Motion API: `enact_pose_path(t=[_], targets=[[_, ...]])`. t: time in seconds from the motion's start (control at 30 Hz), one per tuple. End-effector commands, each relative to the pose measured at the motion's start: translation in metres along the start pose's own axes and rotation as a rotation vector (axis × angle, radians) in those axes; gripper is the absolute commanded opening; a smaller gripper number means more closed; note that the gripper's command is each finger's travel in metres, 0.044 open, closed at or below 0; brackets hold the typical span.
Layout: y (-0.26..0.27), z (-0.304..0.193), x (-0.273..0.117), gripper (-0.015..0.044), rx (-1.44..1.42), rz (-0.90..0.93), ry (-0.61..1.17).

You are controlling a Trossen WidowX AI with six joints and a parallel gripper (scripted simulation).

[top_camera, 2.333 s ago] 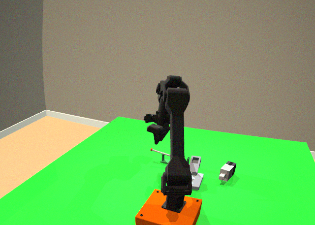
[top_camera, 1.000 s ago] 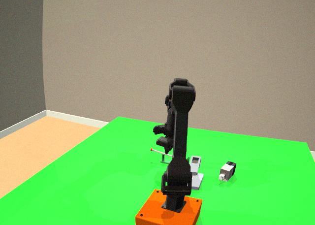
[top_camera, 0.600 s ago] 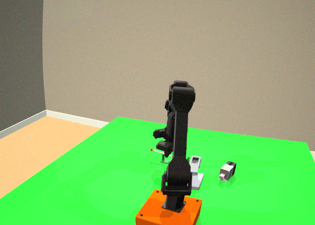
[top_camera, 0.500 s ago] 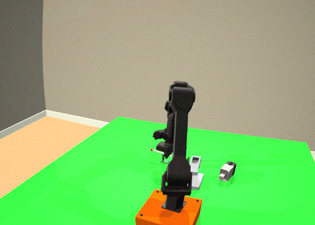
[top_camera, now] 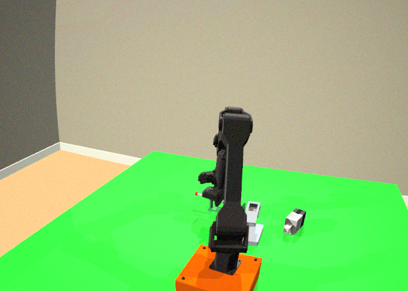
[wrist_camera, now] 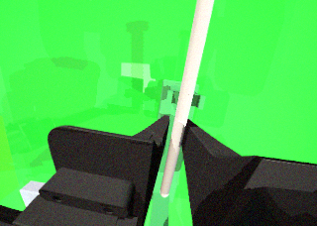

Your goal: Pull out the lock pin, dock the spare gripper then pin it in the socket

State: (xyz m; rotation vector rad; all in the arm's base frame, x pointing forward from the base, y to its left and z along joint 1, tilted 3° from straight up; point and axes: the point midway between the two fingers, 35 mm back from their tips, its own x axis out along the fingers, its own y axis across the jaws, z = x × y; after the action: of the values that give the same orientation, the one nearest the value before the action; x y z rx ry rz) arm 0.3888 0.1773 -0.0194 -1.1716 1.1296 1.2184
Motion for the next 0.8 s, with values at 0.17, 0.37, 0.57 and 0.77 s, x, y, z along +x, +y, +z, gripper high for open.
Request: enact_pose_path(t=[0.17, 0.37, 0.57, 0.77], targets=[[0.0, -0.001, 0.0, 0.0, -0.006, -0.002, 0.004], [0.0, 0.0, -0.006, 0.0, -0.003, -0.001, 0.002], [0.003, 0.001, -0.016, 0.0, 0.0, 0.012, 0.005], [0.006, 0.001, -0.025, 0.0, -0.001, 0.024, 0.01]])
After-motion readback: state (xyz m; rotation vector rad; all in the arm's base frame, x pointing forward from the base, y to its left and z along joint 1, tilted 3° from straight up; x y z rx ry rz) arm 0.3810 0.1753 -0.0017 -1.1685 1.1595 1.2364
